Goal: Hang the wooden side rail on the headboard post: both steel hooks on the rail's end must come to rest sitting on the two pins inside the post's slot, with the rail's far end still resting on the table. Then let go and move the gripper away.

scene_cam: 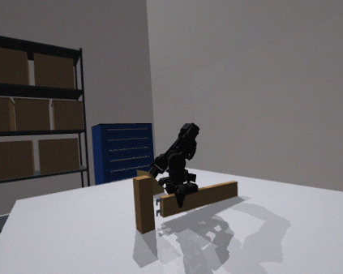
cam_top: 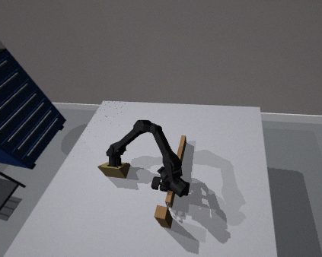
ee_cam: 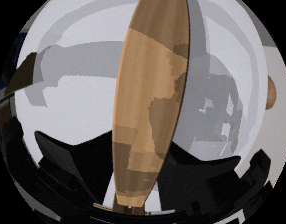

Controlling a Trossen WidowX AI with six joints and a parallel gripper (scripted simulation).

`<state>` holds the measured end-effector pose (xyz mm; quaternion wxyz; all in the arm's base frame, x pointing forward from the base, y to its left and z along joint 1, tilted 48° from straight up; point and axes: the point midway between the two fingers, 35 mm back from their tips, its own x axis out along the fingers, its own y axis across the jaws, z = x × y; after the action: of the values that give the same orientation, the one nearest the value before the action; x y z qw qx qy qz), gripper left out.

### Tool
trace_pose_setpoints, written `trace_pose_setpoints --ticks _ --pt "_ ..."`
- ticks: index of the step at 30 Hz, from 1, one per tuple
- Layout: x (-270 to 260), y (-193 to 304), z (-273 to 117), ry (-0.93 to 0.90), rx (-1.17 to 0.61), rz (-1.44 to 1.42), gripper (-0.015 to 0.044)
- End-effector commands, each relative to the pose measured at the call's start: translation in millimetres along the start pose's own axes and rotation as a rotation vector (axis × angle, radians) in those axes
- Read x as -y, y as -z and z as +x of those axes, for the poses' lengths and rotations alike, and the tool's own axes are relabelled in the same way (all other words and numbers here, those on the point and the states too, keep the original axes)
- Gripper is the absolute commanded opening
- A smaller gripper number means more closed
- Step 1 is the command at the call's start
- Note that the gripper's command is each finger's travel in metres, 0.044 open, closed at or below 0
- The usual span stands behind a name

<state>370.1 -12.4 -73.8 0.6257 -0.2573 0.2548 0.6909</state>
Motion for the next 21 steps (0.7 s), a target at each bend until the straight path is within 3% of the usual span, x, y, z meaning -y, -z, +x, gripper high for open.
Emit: trace_pose_setpoints --ticks 1,21 --pt "-0.9 3.2 -1.9 0.006 -0.004 -0.001 0.0000" --pt "-1.0 5.0 -1.8 0.006 -0.004 -0.001 0.0000"
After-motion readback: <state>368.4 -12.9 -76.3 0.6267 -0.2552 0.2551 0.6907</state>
